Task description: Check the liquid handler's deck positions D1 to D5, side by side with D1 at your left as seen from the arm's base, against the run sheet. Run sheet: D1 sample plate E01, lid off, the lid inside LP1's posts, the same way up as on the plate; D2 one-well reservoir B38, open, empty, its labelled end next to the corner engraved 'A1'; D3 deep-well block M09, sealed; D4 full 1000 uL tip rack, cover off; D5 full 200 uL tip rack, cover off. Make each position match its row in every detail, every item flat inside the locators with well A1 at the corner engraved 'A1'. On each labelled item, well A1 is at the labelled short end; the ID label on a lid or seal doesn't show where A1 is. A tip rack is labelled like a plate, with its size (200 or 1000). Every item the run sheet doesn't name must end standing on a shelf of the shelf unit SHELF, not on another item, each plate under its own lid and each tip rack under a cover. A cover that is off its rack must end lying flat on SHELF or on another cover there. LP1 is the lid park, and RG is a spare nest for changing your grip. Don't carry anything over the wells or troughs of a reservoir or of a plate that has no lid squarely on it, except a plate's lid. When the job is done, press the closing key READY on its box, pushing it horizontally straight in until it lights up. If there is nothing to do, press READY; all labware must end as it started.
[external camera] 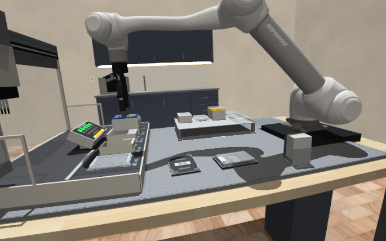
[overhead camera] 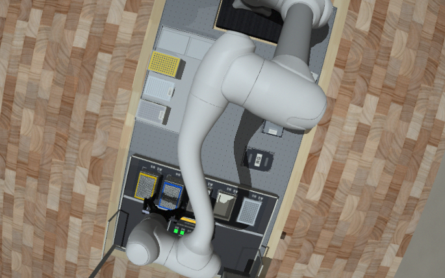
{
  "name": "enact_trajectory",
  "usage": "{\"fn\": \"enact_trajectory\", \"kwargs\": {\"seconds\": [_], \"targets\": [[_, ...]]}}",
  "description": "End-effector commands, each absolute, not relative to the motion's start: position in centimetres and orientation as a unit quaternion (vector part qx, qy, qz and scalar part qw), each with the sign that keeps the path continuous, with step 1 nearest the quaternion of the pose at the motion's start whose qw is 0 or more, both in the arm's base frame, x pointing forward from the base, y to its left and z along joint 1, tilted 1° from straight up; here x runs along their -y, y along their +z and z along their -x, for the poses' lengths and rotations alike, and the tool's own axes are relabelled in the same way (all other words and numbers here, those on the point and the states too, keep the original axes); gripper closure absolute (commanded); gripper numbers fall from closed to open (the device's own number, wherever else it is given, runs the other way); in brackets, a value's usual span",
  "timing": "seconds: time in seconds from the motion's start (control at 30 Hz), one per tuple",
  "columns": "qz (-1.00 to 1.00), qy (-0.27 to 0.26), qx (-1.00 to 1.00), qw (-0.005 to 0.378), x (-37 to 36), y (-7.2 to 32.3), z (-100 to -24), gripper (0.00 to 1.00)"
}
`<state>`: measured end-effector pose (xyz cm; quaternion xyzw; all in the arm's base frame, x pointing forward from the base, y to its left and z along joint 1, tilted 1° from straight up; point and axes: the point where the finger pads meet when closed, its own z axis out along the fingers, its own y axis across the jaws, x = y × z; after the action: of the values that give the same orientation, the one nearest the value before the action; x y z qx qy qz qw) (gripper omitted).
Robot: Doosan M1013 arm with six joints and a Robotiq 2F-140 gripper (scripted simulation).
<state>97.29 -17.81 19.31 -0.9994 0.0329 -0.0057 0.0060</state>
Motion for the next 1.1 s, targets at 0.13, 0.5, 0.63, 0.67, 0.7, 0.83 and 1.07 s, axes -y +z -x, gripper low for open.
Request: {"fn": "enact_trajectory", "kwargs": {"seconds": [0.13,0.5,0.63,0.67,0.7,0.83,1.07], "targets": [[0.999,-0.007,-0.035,0.005,17.7,19.5,-97.3,0.21],[0.999,-0.007,-0.035,0.005,17.7,19.5,-97.3,0.21],[0.999,-0.007,-0.035,0.005,17.7,19.5,-97.3,0.21],[0.999,-0.007,-0.035,0.005,17.7,19.5,-97.3,0.21],[0.999,-0.007,-0.035,0.005,17.7,19.5,-97.3,0.21],[0.999,-0.007,-0.036,0.003,17.1,19.5,-97.3,0.21],[0.999,-0.007,-0.036,0.003,14.6,19.6,-97.5,0.21]]}}
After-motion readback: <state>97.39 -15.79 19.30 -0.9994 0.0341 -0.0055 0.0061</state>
